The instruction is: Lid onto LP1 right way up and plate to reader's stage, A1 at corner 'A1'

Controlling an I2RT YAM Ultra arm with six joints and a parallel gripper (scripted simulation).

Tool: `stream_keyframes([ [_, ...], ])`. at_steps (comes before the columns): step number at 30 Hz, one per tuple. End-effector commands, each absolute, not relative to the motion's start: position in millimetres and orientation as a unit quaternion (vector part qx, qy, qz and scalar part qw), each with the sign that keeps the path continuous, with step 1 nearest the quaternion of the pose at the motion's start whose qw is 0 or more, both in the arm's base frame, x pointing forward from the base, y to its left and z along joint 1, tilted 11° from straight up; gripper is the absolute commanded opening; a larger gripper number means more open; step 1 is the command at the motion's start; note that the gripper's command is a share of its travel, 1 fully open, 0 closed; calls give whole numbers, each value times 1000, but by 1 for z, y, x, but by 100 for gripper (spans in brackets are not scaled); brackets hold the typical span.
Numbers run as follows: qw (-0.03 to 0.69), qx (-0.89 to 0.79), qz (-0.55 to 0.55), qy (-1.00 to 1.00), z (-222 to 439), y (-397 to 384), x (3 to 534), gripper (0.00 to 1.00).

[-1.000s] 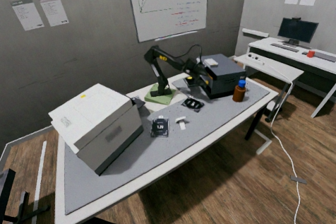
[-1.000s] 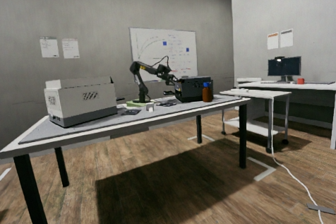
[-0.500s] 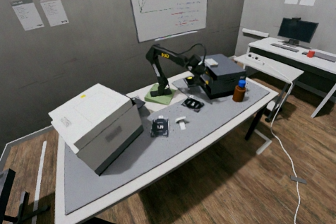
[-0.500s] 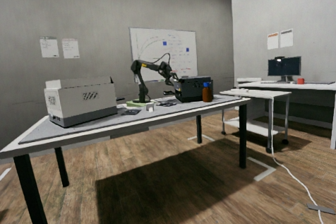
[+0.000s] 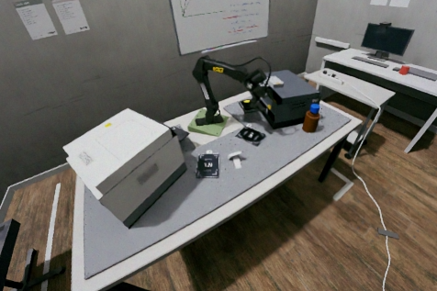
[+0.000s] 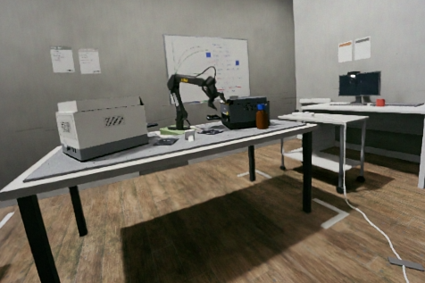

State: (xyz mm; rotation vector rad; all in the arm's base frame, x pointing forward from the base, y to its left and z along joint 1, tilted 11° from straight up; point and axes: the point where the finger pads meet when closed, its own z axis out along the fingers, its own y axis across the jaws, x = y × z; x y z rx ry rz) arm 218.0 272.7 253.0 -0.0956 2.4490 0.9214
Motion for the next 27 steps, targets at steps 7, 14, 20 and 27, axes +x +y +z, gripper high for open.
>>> stream_keyframes([
  [7,194,46,280,939,237,265,203,100],
  [14,138,58,245,958,230,272,176,100],
  [20,119,60,228,964,227,275,161,100],
  [27,96,62,203,973,223,279,133,100],
])
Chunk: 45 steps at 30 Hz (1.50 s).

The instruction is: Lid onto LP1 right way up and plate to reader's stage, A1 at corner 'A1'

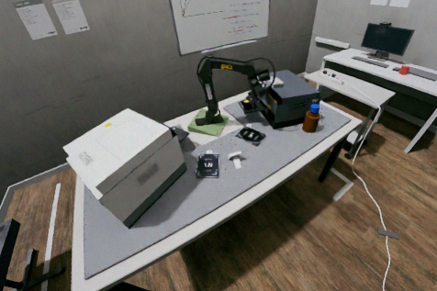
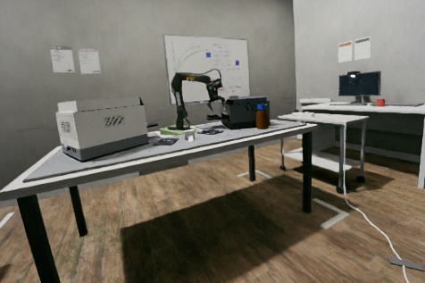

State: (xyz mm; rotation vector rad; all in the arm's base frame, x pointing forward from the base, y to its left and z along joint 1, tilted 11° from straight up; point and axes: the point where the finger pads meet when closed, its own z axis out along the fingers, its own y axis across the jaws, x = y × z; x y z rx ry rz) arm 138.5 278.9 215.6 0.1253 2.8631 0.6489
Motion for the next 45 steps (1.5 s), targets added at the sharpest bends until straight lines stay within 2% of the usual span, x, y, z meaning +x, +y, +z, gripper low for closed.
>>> stream_keyframes([
  [1,92,62,197,974,222,279,129,100],
  [12,80,64,188,977,228,276,92,100],
  [14,66,63,146,985,217,278,85,100],
  [18,67,63,161,983,226,272,68,100],
  [20,59,62,117,989,216,274,61,100],
  [25,59,62,125,988,222,269,49,100],
  [27,58,61,88,993,216,269,42,100],
  [33,59,67,99,991,226,256,20,100],
  [45,59,72,99,991,226,256,23,100],
])
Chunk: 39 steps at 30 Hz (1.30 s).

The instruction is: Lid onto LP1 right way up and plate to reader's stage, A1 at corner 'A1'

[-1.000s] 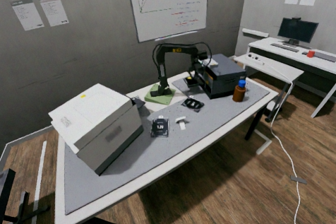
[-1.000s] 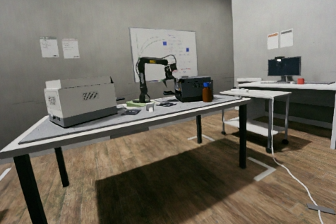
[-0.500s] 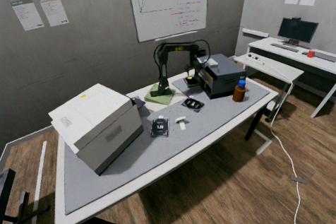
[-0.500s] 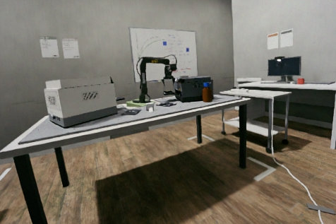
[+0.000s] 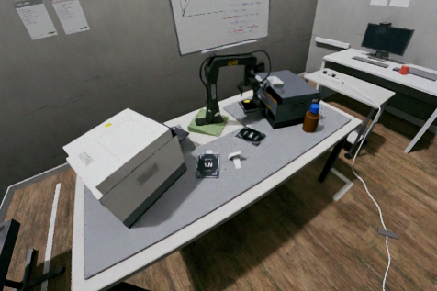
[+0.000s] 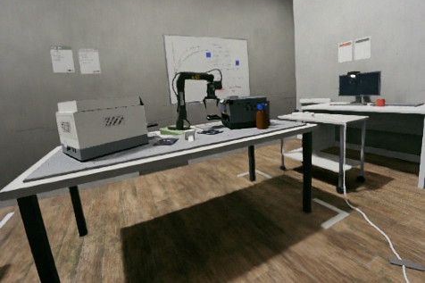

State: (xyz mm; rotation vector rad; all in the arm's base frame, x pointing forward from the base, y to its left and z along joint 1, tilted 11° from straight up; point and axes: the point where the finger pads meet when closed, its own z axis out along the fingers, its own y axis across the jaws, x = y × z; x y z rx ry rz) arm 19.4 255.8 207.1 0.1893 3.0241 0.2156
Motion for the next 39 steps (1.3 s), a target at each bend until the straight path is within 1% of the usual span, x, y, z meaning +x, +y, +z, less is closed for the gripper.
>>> stream_keyframes([
  [1,59,72,99,991,226,256,23,100],
  [26,59,72,107,990,226,260,23,100],
  [39,61,66,90,992,200,258,26,100],
])
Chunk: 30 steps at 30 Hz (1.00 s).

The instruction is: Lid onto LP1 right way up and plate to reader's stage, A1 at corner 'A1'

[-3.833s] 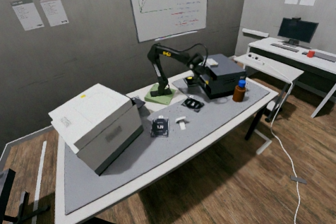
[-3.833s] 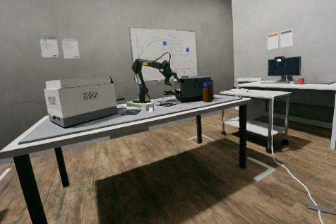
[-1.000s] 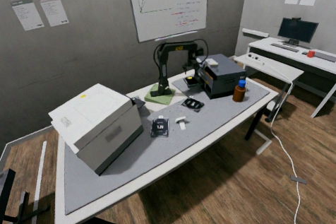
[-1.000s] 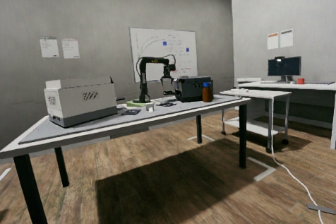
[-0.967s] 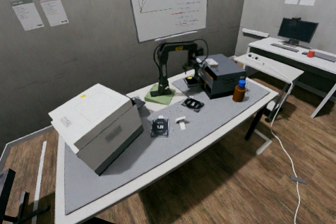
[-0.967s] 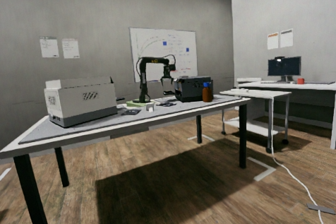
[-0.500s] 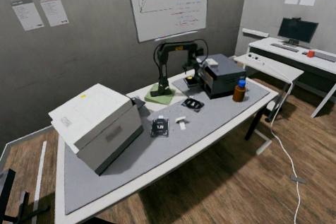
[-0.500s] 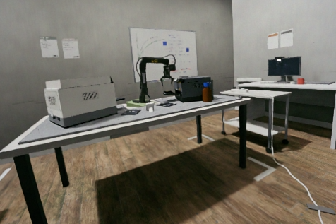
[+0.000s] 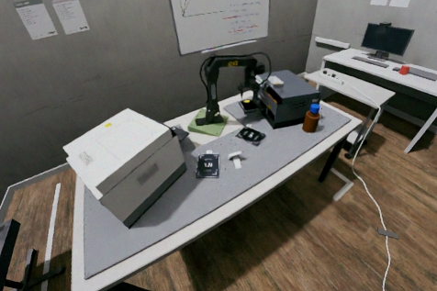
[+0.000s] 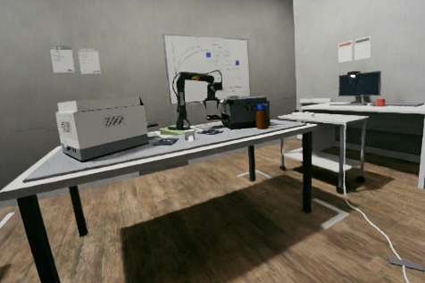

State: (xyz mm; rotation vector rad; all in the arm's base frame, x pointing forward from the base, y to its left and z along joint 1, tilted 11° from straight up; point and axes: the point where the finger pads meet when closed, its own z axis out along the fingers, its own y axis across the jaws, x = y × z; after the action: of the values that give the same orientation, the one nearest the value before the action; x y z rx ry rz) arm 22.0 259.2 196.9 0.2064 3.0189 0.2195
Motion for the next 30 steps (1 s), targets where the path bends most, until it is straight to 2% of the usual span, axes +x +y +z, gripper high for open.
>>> stream_keyframes([
  [1,61,66,90,992,199,258,26,100],
  [30,60,66,90,992,166,264,30,100],
])
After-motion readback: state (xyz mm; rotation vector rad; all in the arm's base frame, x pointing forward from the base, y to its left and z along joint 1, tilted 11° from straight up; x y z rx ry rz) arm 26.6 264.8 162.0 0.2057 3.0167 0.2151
